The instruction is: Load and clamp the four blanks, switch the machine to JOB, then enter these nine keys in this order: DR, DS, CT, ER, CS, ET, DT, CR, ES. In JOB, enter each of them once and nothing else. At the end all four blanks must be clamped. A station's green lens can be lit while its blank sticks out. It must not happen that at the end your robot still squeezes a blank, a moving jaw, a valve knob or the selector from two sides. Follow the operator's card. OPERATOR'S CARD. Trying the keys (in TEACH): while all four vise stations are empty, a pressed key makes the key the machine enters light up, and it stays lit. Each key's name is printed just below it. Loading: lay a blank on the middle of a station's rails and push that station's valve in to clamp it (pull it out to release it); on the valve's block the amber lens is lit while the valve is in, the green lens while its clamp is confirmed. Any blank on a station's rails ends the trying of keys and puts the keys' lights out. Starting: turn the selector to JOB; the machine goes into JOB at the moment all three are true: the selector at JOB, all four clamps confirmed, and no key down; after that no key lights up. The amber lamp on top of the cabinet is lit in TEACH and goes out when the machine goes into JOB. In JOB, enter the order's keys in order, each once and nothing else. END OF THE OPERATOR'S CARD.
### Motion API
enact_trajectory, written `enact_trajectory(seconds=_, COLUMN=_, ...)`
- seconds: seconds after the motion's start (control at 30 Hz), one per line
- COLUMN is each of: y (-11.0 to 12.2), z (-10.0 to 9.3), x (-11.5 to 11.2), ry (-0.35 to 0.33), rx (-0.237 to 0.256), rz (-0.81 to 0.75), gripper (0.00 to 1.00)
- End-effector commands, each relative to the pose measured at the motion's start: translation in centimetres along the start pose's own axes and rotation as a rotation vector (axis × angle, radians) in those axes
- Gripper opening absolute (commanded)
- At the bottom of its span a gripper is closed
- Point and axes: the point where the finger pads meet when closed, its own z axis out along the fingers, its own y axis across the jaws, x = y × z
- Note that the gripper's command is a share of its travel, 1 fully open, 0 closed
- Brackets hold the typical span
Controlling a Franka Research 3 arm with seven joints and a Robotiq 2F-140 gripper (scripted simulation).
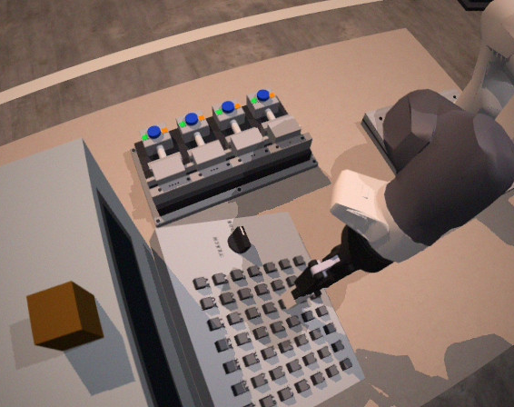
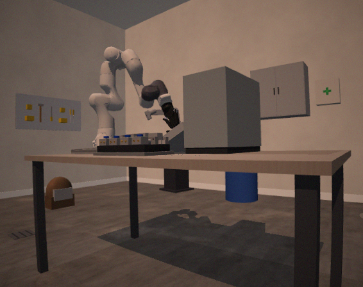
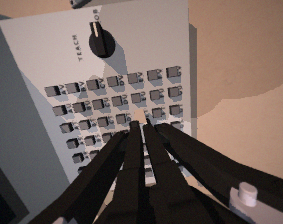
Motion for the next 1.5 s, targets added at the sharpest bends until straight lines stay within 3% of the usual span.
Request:
enact_trajectory(seconds=0.0, y=-0.15, z=0.18, x=-0.07, ry=-0.002, rx=0.006, rz=0.019, gripper=0.0)
enact_trajectory(seconds=1.47, y=-0.14, z=0.9, x=-0.07, ry=-0.002, rx=0.006, rz=0.019, gripper=0.0)
